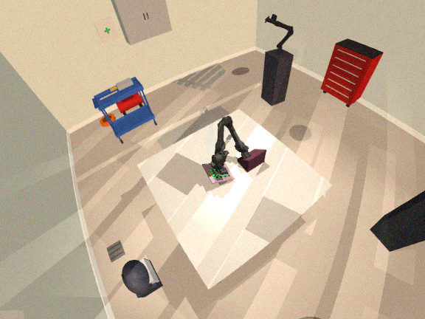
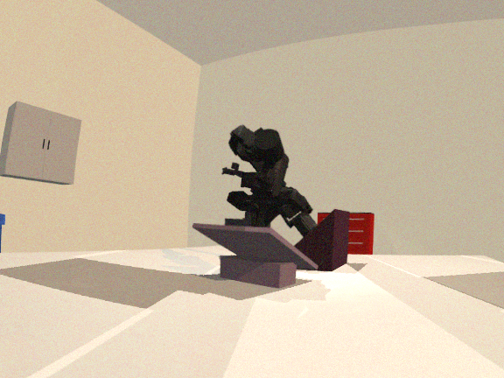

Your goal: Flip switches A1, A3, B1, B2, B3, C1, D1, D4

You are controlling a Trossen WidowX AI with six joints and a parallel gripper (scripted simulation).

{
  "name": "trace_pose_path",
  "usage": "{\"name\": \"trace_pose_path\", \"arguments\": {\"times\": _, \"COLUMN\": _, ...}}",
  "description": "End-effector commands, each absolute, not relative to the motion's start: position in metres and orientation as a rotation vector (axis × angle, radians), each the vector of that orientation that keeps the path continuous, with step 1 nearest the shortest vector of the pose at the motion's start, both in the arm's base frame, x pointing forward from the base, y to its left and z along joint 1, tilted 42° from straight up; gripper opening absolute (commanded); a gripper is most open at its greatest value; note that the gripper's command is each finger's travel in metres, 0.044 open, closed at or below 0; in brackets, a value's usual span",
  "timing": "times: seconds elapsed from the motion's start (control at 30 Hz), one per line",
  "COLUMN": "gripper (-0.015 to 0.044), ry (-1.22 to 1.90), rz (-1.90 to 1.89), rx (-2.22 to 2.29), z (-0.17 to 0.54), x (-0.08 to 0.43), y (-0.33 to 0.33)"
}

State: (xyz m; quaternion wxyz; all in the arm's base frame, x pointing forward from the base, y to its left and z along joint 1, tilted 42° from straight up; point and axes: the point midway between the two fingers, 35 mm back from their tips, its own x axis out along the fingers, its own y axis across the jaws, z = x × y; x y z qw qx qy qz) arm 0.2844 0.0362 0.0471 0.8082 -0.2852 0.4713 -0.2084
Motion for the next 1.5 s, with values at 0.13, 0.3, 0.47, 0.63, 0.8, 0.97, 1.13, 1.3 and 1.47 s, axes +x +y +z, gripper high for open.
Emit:
{"name": "trace_pose_path", "arguments": {"times": 0.13, "gripper": 0.0, "ry": 1.013, "rz": -0.438, "rx": -0.613, "z": 0.045, "x": 0.285, "y": 0.036}}
{"name": "trace_pose_path", "arguments": {"times": 0.3, "gripper": 0.0, "ry": 1.013, "rz": -0.438, "rx": -0.613, "z": 0.045, "x": 0.285, "y": 0.036}}
{"name": "trace_pose_path", "arguments": {"times": 0.47, "gripper": 0.0, "ry": 1.013, "rz": -0.438, "rx": -0.613, "z": 0.044, "x": 0.285, "y": 0.035}}
{"name": "trace_pose_path", "arguments": {"times": 0.63, "gripper": 0.0, "ry": 1.013, "rz": -0.438, "rx": -0.613, "z": 0.044, "x": 0.286, "y": 0.035}}
{"name": "trace_pose_path", "arguments": {"times": 0.8, "gripper": 0.0, "ry": 1.013, "rz": -0.438, "rx": -0.613, "z": 0.043, "x": 0.286, "y": 0.035}}
{"name": "trace_pose_path", "arguments": {"times": 0.97, "gripper": 0.0, "ry": 1.013, "rz": -0.438, "rx": -0.613, "z": 0.043, "x": 0.286, "y": 0.034}}
{"name": "trace_pose_path", "arguments": {"times": 1.13, "gripper": 0.0, "ry": 1.013, "rz": -0.438, "rx": -0.613, "z": 0.043, "x": 0.287, "y": 0.034}}
{"name": "trace_pose_path", "arguments": {"times": 1.3, "gripper": 0.0, "ry": 1.013, "rz": -0.438, "rx": -0.613, "z": 0.042, "x": 0.287, "y": 0.033}}
{"name": "trace_pose_path", "arguments": {"times": 1.47, "gripper": 0.0, "ry": 1.003, "rz": -0.434, "rx": -0.61, "z": 0.062, "x": 0.272, "y": 0.055}}
